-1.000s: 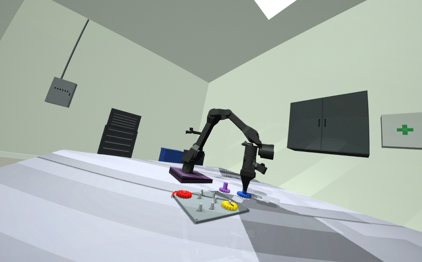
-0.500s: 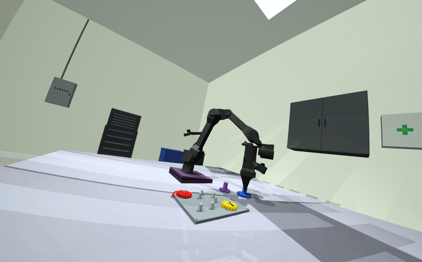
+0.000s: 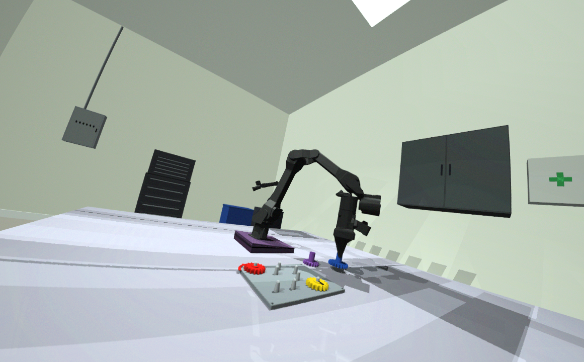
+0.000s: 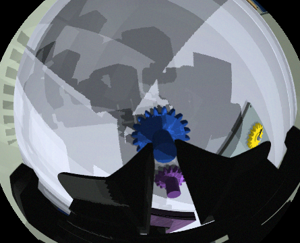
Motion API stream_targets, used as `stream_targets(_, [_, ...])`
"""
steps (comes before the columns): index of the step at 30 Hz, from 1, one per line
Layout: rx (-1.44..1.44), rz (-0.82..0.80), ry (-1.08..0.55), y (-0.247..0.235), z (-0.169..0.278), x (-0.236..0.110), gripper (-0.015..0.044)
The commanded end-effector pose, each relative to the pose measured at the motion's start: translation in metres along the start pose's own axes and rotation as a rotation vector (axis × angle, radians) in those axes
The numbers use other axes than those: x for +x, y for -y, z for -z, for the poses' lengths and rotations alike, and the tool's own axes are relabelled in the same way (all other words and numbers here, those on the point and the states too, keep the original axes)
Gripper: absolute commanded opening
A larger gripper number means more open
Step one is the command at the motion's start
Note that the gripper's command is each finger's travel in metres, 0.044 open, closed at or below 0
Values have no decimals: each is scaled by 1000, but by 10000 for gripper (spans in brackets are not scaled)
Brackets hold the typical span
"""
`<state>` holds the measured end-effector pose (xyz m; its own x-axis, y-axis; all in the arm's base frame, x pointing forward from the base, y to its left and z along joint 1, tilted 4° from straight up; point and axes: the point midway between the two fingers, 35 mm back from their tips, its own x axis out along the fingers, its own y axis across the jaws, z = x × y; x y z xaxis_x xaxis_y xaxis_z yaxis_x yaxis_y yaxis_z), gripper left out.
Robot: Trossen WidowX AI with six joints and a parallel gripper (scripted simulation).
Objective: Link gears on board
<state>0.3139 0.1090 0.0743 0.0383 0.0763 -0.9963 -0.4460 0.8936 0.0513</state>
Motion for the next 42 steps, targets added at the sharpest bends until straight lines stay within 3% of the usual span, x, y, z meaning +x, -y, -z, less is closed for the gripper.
stream_targets(1, [-5,-2,11,0,-4,-13,0])
stream_targets(42, [-1,-1,11,-2,5,-112,0])
